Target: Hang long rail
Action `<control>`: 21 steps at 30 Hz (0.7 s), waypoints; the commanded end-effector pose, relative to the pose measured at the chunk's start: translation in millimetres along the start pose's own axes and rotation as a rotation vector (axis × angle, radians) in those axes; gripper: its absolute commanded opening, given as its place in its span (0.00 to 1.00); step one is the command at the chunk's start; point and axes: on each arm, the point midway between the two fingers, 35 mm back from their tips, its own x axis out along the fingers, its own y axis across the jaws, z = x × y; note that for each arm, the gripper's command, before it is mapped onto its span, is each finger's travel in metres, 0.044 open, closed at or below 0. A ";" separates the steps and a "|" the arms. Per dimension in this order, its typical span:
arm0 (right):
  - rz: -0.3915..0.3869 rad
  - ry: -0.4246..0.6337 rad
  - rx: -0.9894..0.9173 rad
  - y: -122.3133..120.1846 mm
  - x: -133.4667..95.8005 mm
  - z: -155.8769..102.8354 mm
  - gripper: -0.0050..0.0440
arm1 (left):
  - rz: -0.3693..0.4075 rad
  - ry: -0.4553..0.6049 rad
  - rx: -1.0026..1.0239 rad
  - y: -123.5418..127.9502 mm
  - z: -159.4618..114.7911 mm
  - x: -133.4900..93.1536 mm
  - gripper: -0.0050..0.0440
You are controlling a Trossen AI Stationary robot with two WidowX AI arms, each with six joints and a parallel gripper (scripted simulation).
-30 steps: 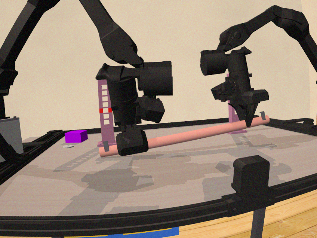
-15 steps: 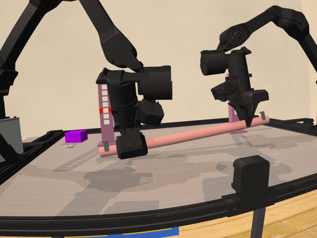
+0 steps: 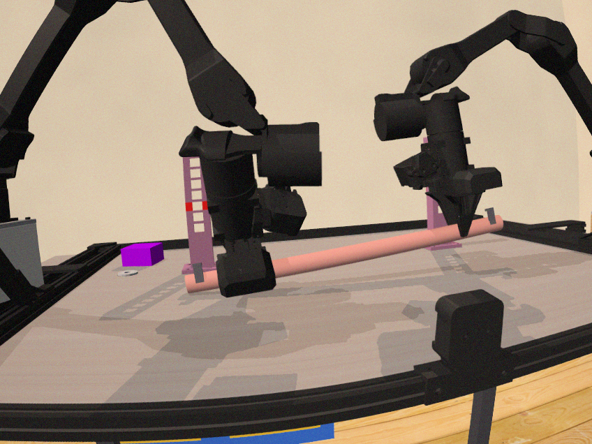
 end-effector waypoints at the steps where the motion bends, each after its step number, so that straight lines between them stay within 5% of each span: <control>1: 0.000 -0.005 -0.001 0.0 -1.2 1.2 0.10 | 0.003 0.004 0.005 -0.7 -0.9 2.7 0.10; 12: 0.000 -0.012 -0.002 -0.3 -1.7 1.0 0.10 | 0.003 0.011 0.008 0.6 -0.5 0.4 0.10; 21: -0.003 -0.094 -0.023 -4.9 -6.9 -1.8 0.10 | 0.003 0.091 0.035 19.7 1.9 -31.9 0.10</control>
